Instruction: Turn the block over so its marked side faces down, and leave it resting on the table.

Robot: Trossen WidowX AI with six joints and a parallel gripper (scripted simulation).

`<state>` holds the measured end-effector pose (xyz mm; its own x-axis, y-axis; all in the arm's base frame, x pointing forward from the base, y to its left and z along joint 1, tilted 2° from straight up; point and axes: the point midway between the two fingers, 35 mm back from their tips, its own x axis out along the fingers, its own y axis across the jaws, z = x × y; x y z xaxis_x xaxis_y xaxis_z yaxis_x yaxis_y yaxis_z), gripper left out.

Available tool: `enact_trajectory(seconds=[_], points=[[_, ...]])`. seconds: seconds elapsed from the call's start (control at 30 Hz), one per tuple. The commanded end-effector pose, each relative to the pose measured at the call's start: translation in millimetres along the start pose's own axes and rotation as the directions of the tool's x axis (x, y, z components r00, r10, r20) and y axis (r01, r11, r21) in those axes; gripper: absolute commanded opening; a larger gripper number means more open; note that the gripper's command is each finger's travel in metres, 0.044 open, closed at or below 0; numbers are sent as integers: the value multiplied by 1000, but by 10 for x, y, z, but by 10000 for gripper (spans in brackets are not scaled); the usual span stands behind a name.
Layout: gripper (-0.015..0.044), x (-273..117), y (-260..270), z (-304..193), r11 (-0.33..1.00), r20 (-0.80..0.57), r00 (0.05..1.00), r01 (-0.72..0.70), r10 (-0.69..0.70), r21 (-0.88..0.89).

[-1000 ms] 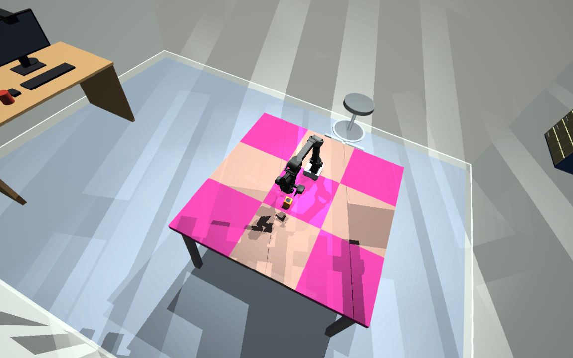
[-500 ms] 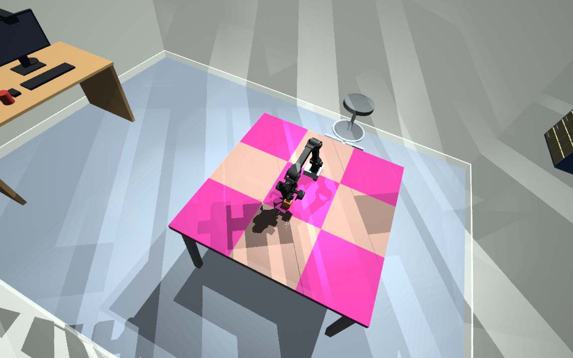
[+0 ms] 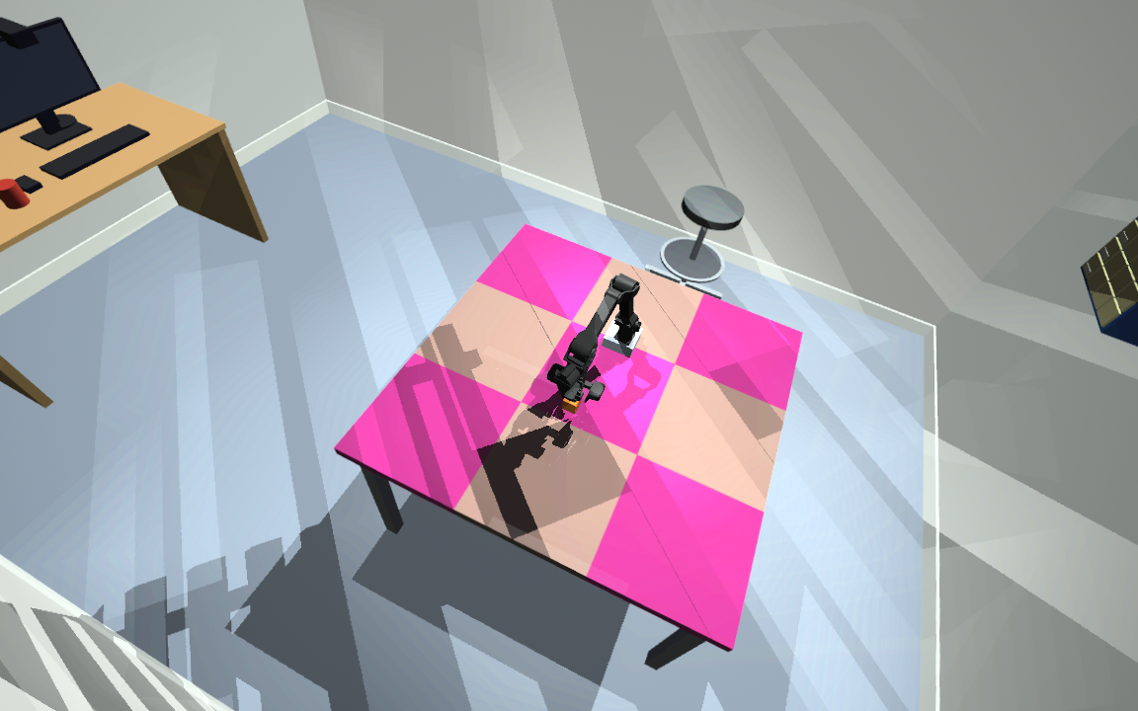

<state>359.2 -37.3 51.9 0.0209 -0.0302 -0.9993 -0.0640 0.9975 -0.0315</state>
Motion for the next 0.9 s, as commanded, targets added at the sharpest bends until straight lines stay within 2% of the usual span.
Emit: enact_trajectory(seconds=[0.0,0.57,0.83,0.87], points=[[440,100,-6,-11,1000,-10,1000,3,-3,3],[440,349,-5,-19,1000,-10,1000,3,-3,3],[230,349,-5,-19,1000,-10,1000,3,-3,3],[223,349,-5,-19,1000,-10,1000,3,-3,3]])
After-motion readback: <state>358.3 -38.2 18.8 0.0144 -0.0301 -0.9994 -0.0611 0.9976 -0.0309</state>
